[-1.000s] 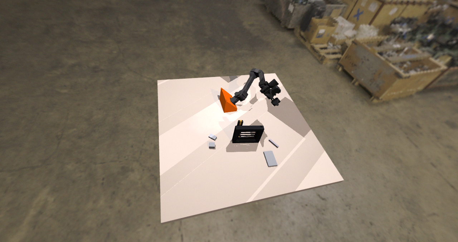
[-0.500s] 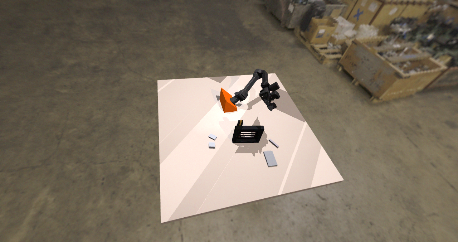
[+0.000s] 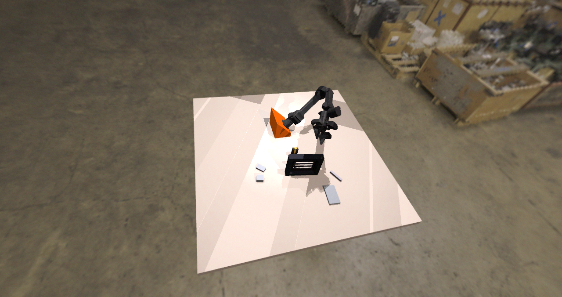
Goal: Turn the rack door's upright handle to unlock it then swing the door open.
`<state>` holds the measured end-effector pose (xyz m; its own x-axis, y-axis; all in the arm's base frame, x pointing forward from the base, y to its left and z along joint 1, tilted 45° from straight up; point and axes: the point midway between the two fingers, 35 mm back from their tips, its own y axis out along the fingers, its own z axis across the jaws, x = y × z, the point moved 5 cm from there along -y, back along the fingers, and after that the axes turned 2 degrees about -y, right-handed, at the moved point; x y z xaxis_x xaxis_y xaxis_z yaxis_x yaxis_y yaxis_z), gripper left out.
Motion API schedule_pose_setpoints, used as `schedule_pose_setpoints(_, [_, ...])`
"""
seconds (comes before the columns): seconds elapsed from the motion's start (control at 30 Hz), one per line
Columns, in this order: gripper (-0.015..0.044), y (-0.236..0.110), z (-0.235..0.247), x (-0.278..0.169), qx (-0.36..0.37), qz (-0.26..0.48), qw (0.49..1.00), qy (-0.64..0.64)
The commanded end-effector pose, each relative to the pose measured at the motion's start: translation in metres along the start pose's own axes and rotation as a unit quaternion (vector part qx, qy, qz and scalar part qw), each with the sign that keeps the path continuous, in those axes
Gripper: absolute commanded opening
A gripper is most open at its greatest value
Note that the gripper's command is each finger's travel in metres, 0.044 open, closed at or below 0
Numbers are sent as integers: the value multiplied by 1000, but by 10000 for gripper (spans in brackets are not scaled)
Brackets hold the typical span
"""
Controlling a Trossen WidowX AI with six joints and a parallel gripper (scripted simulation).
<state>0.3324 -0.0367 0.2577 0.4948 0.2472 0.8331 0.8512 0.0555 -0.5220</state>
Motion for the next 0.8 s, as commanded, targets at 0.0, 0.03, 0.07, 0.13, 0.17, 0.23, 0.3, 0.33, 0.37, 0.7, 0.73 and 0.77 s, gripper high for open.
schedule_pose_setpoints(0.0, [297, 11, -5, -9, 26, 46, 999, 2])
schedule_pose_setpoints(0.03, [297, 14, -6, -12, 33, 57, 998, 4])
schedule_pose_setpoints(0.07, [297, 17, -7, -14, 40, 68, 997, 6])
schedule_pose_setpoints(0.13, [297, 22, -9, -20, 54, 90, 994, 9])
schedule_pose_setpoints(0.17, [297, 24, -10, -22, 61, 101, 993, 12])
schedule_pose_setpoints(0.23, [297, 29, -12, -28, 76, 122, 989, 17])
schedule_pose_setpoints(0.3, [297, 33, -14, -33, 91, 143, 985, 23])
schedule_pose_setpoints(0.33, [297, 35, -14, -36, 98, 153, 983, 26])
schedule_pose_setpoints(0.37, [297, 36, -15, -39, 106, 163, 981, 29])
schedule_pose_setpoints(0.7, [297, 51, -23, -65, 183, 251, 948, 72])
schedule_pose_setpoints(0.73, [297, 52, -24, -68, 191, 258, 944, 77])
schedule_pose_setpoints(0.77, [297, 54, -25, -71, 199, 266, 940, 82])
